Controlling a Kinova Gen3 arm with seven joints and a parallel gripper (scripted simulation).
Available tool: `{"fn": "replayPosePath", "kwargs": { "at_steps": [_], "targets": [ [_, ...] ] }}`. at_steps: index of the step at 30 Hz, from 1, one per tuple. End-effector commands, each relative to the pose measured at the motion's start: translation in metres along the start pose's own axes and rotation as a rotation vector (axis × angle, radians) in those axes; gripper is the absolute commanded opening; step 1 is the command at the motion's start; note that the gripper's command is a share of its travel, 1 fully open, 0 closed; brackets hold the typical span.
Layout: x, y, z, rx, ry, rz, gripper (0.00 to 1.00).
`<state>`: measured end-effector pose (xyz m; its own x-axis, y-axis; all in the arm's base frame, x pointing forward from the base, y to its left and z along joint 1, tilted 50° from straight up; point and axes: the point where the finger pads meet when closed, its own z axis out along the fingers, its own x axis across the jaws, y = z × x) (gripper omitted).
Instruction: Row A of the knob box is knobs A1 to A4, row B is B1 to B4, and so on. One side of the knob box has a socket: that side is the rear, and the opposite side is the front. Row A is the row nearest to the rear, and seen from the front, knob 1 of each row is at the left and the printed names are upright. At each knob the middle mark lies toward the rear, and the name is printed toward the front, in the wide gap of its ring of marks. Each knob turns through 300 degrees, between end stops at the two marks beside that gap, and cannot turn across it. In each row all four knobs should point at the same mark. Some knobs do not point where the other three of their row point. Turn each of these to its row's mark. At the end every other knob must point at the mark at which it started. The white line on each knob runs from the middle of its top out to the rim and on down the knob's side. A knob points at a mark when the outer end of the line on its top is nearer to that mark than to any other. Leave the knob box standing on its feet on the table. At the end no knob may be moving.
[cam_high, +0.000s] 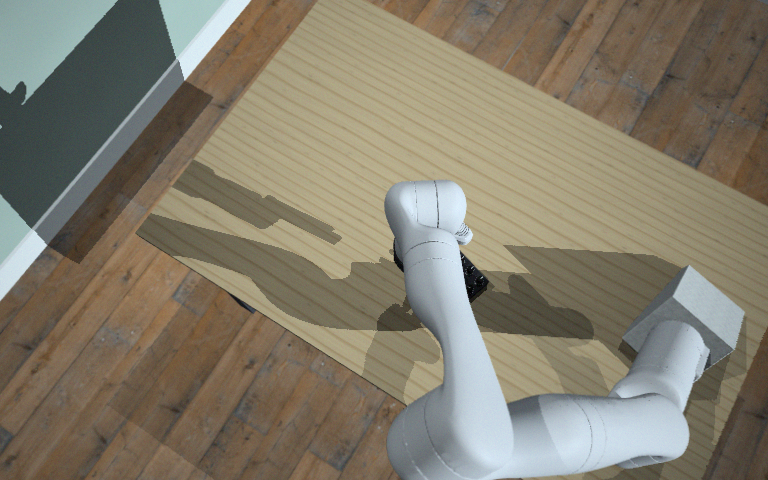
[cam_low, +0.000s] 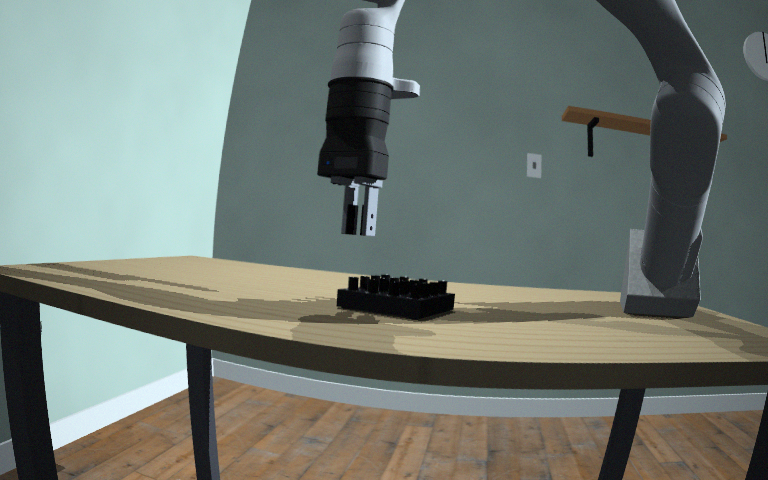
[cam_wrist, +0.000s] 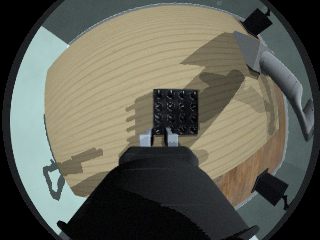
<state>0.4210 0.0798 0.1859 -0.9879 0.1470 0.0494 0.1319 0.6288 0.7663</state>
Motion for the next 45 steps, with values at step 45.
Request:
{"fn": "replayPosePath", "kwargs": {
  "at_steps": [45],
  "targets": [
    [-0.001, 0.0, 0.019, 0.0, -0.002, 0.001, 0.46]
  ]
}}
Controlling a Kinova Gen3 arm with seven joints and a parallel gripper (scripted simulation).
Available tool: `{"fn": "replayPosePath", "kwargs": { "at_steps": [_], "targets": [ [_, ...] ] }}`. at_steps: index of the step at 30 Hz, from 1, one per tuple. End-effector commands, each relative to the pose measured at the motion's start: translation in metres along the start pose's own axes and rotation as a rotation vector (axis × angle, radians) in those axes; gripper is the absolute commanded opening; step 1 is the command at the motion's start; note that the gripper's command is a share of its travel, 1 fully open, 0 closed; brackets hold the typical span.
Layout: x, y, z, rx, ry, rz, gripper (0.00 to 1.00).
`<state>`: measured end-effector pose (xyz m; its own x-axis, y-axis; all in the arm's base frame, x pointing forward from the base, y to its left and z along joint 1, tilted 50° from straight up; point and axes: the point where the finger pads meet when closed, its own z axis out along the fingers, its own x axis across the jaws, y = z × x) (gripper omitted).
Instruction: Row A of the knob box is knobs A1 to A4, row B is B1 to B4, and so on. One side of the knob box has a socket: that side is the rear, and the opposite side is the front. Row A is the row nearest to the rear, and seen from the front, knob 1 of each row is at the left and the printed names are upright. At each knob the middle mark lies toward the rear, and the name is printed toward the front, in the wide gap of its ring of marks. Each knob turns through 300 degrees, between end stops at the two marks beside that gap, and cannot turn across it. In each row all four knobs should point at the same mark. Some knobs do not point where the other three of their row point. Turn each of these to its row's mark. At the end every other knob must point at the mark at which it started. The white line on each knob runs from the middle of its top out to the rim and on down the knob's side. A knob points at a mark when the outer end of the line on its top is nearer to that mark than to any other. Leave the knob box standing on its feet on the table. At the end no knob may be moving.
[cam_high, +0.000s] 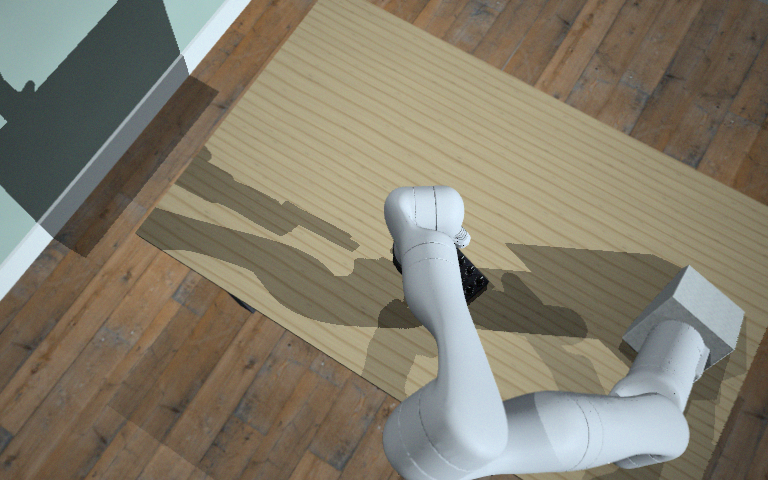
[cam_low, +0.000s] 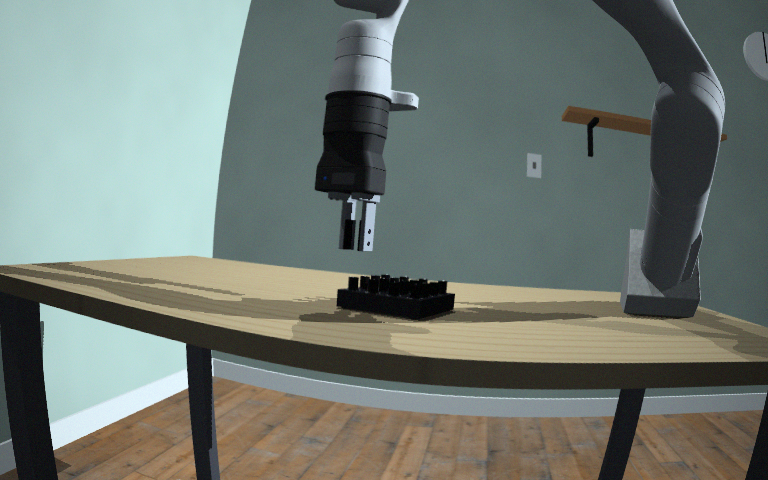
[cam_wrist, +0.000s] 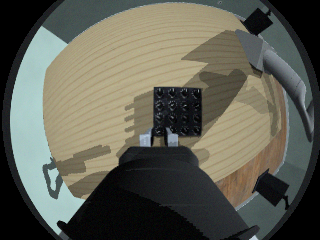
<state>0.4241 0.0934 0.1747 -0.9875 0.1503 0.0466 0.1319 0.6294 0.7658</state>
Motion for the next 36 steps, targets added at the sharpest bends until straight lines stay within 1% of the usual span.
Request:
{"fn": "replayPosePath", "kwargs": {
  "at_steps": [1, 16, 36],
  "targets": [
    [0.001, 0.0, 0.002, 0.0, 0.003, 0.001, 0.46],
    [0.0, 0.0, 0.019, 0.0, 0.003, 0.001, 0.46],
    [0.0, 0.0, 0.025, 0.0, 0.003, 0.001, 0.46]
  ]
}}
